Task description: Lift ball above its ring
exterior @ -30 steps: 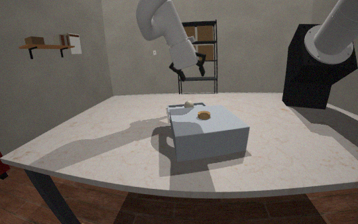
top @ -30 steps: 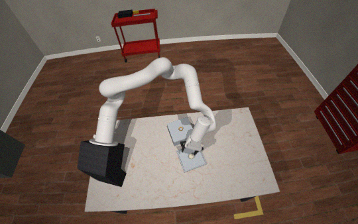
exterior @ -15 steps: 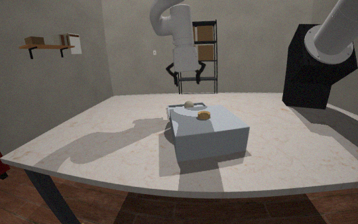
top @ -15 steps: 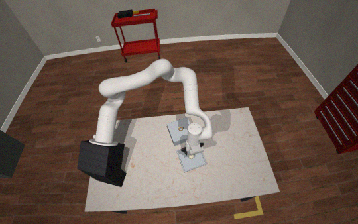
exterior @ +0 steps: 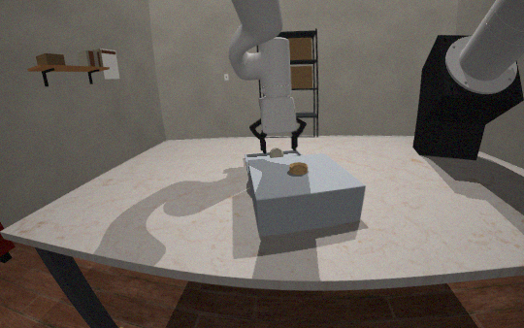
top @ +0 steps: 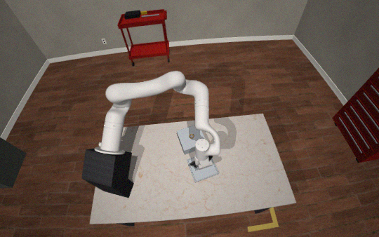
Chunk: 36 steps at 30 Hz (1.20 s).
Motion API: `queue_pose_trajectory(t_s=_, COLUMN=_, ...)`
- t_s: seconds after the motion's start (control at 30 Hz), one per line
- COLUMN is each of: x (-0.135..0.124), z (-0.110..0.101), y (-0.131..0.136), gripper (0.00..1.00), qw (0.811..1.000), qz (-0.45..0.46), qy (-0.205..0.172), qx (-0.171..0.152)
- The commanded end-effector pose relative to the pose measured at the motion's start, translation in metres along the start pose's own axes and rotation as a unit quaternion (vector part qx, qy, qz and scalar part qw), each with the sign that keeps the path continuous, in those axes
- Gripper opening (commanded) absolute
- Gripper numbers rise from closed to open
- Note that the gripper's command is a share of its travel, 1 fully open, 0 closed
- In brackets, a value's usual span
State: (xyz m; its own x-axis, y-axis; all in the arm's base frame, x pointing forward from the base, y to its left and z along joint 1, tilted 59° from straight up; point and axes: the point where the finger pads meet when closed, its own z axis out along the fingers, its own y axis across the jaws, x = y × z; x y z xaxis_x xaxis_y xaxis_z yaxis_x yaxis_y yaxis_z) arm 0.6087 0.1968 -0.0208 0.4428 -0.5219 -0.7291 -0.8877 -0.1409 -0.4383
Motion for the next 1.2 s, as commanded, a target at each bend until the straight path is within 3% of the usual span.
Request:
queue_pose_trajectory(t_s=0.0, x=0.004, z=0.02, y=-0.007, gripper=1.0, qw=1.0, qz=-0.001, qy=0.001, qx=0.004)
queue_pose_trajectory(t_s=0.3, x=0.004, z=0.02, y=-0.007, gripper=1.0, qw=1.0, qz=-0.001, qy=0.001, qx=0.004)
queue_pose_trajectory(t_s=0.33, x=0.004, z=0.02, y=-0.007, gripper=0.0, qw=1.0, qz=-0.001, qy=0.001, qx=0.004)
queue_pose_trajectory(t_s=0.8, x=0.004, z=0.017, y=-0.007, gripper=0.0, qw=1.0, qz=-0.001, qy=0.001, qx=0.004)
queue_pose_trajectory(t_s=1.03, x=0.005, z=-0.05, y=-0.007, gripper=0.0, qw=1.0, qz=-0.001, qy=0.001, qx=0.004)
queue_pose_trajectory(t_s=1.17, x=0.005, z=-0.058, y=-0.007, gripper=0.0, qw=1.0, qz=-0.001, qy=0.001, qx=0.004)
